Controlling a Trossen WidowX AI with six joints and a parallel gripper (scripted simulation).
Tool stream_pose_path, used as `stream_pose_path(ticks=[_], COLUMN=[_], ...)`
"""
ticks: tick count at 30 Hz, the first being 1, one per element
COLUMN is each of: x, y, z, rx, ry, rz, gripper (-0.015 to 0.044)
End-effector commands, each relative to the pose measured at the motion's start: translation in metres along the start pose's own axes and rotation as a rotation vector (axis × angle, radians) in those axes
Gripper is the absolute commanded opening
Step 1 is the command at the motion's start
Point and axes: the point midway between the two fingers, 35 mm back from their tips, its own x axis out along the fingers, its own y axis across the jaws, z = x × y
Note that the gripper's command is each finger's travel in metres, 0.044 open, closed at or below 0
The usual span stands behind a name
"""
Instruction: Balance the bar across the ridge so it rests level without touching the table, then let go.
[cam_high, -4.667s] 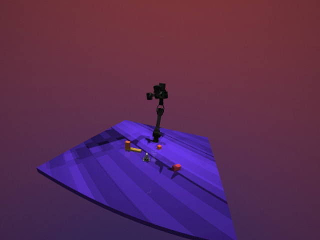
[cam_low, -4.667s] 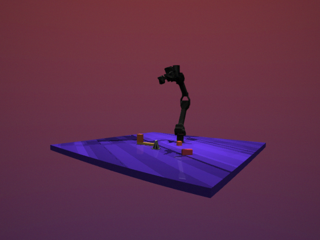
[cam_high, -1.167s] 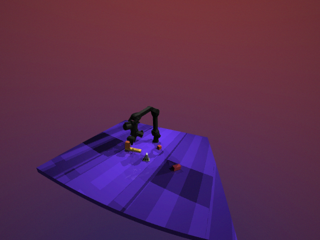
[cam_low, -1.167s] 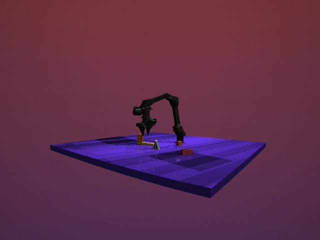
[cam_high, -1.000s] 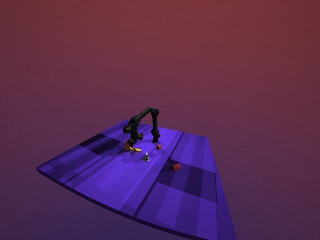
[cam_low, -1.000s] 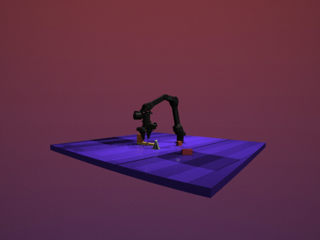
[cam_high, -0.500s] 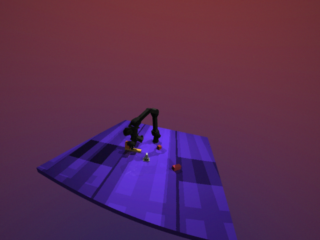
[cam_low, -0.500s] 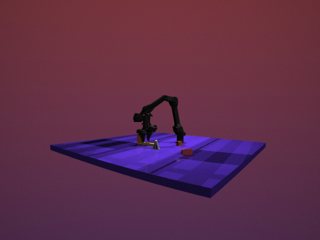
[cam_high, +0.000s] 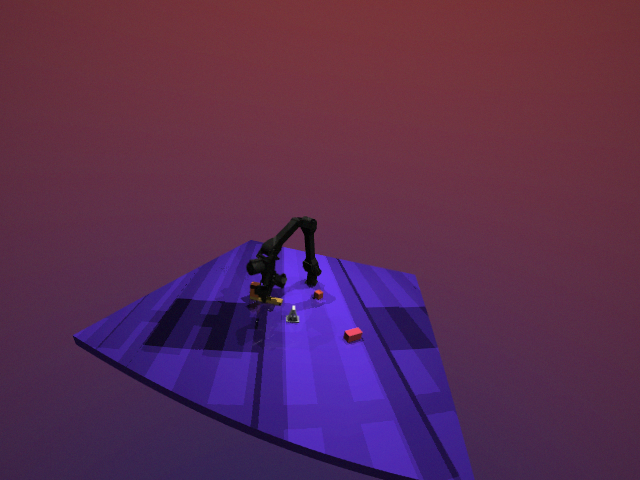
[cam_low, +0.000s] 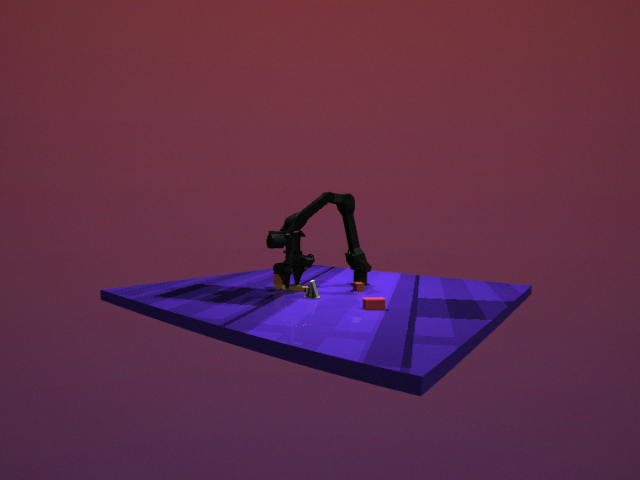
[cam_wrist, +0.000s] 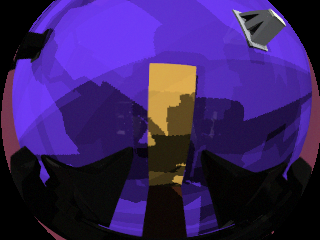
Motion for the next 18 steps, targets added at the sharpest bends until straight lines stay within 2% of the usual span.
stream_pose_path(ticks=[1, 8, 14, 18], x=[0.0028, 0.0028, 0.001, 0.001], y=[0.0002, 0.0002, 0.0002, 0.0002], z=[0.0007, 0.0007, 0.0002, 0.0002], rx=[-0.005, -0.005, 0.0, 0.0], ry=[-0.007, -0.007, -0.001, -0.001], rz=[0.004, 0.004, 0.002, 0.002], gripper=[0.0315, 0.0315, 0.0157, 0.0131])
